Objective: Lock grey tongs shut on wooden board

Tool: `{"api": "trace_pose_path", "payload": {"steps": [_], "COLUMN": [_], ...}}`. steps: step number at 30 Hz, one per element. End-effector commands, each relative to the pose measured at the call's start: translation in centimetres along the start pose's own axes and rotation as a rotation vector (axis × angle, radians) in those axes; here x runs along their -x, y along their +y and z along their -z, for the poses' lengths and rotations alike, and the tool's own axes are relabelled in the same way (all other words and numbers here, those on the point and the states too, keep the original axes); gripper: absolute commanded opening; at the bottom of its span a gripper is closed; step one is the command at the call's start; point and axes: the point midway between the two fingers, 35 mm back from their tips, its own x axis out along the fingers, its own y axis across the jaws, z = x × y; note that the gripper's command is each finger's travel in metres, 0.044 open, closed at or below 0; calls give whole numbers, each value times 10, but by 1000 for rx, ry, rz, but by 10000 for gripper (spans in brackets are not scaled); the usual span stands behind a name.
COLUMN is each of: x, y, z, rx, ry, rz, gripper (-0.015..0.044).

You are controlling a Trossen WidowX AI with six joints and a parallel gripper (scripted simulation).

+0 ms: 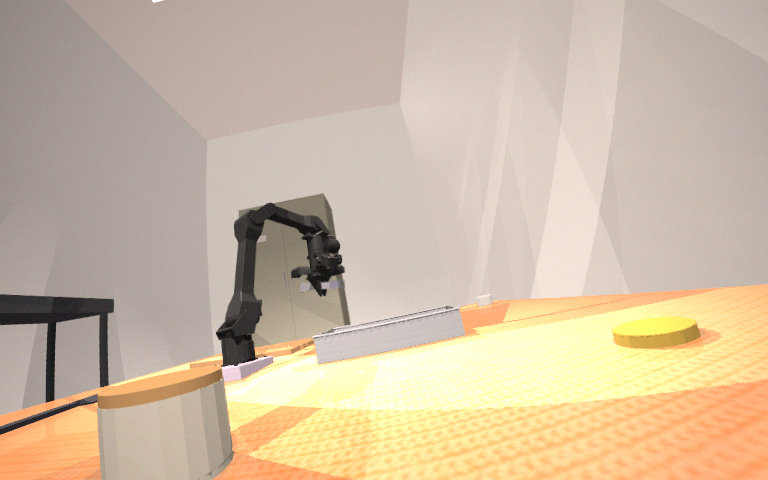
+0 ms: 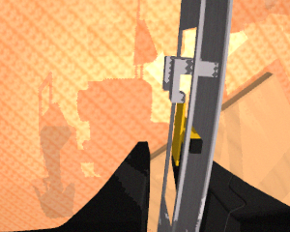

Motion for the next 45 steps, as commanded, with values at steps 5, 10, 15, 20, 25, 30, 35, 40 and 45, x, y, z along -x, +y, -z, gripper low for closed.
{"api": "trace_pose_path", "payload": {"steps": [5, 10, 15, 20, 25, 30, 35, 40, 45], "x": [0, 0, -1, 0, 0, 0, 1, 2, 3], "y": [-10, -20, -31, -44, -59, -77, -95, -115, -136], "z": [40, 65, 90, 111, 133, 155, 173, 191, 206], "rx": [143, 230, 319, 410, 494, 584, 669, 751, 831], "ry": [-1, 0, 3, 2, 4, 8, 12, 16, 18], "rz": [1, 2, 2, 2, 3, 2, 2, 4, 4], "gripper": [-150, -150, -150, -150, -150, -150, -150, -150, -150]}}
